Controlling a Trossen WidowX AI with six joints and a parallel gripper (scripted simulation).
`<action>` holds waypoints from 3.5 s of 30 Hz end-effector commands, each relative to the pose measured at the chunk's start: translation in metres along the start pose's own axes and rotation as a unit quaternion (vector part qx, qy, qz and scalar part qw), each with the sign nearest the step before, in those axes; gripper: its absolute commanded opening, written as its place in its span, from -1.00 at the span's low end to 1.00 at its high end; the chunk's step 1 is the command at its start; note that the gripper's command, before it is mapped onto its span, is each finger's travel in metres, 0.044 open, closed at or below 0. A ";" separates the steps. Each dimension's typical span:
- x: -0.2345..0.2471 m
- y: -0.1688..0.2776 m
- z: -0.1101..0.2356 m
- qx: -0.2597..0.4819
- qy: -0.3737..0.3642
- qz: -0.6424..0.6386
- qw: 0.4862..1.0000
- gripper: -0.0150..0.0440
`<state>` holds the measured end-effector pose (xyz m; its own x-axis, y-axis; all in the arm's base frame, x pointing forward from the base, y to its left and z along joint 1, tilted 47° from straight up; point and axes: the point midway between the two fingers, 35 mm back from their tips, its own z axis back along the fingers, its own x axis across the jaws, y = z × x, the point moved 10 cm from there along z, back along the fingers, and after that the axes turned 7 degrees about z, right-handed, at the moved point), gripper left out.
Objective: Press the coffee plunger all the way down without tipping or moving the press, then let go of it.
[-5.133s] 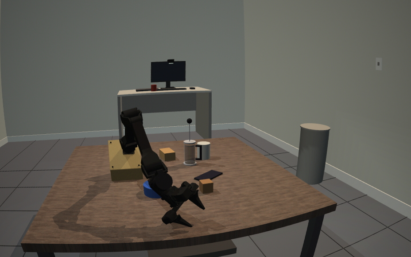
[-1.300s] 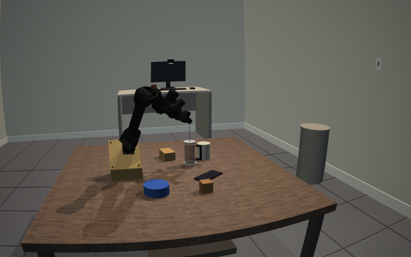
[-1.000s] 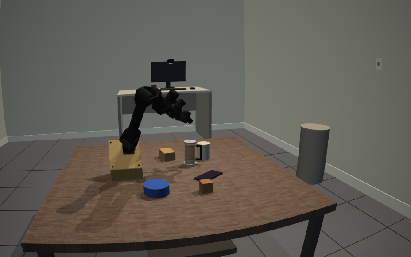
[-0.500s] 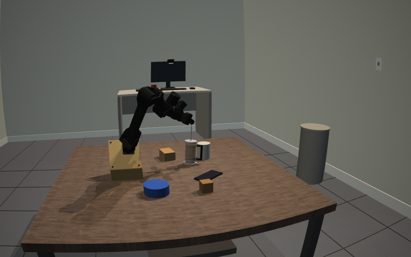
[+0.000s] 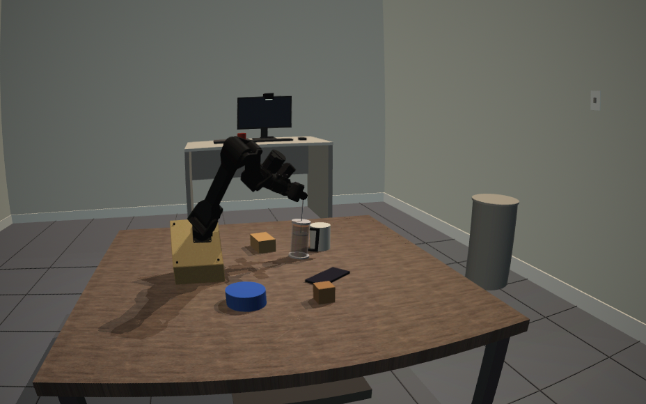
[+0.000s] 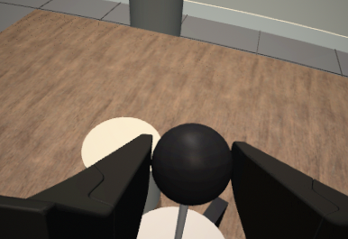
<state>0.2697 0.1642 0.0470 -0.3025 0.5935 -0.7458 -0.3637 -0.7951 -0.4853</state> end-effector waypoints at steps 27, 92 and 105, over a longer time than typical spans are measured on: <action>0.005 0.047 -0.036 0.035 -0.002 0.020 0.999 -0.10; 0.006 0.037 -0.049 0.035 -0.001 0.020 0.999 -0.10; 0.006 0.036 -0.051 0.035 -0.001 0.020 0.999 -0.10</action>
<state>0.2988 0.1357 0.0051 -0.3143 0.5694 -0.7596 -0.3998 -0.8052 -0.4380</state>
